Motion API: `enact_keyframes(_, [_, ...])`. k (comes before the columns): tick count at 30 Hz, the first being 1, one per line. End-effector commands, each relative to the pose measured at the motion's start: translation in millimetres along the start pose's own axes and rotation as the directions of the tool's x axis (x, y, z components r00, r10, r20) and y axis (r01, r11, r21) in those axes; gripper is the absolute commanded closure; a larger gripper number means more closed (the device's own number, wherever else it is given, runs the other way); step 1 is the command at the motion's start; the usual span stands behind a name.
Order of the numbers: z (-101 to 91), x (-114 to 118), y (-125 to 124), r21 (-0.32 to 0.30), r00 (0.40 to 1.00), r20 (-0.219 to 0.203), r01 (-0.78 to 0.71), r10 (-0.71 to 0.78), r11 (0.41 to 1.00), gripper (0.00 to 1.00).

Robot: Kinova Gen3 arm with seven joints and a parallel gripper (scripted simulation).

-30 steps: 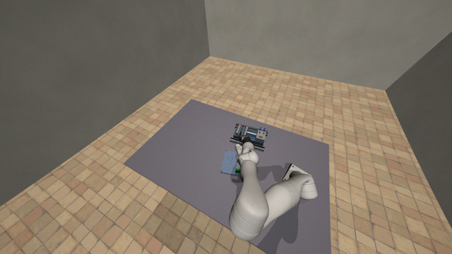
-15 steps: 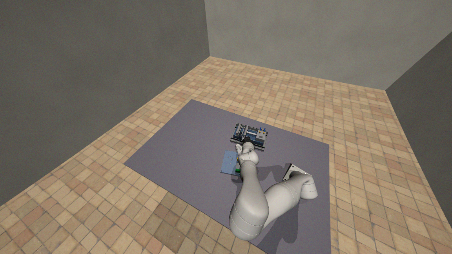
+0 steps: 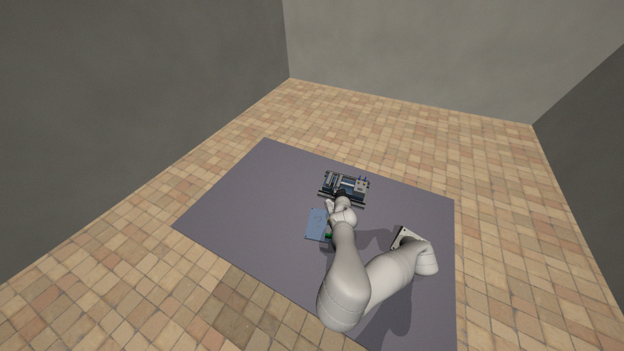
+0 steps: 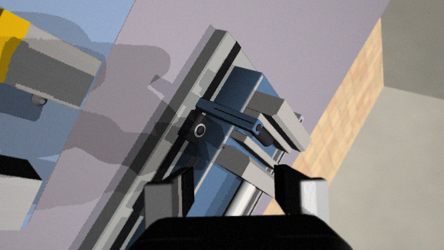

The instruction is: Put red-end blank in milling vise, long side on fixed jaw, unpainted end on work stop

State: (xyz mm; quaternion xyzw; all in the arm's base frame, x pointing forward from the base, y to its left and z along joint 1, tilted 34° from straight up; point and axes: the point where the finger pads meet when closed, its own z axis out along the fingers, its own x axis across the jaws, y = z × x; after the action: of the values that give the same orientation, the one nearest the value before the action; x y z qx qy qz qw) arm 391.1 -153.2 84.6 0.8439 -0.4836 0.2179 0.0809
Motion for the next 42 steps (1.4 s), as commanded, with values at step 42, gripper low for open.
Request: enact_keyframes(42, [-69.4, -0.6, 9.4, 0.298, 0.902, 0.134, 0.359, -0.411, 0.885, 0.0])
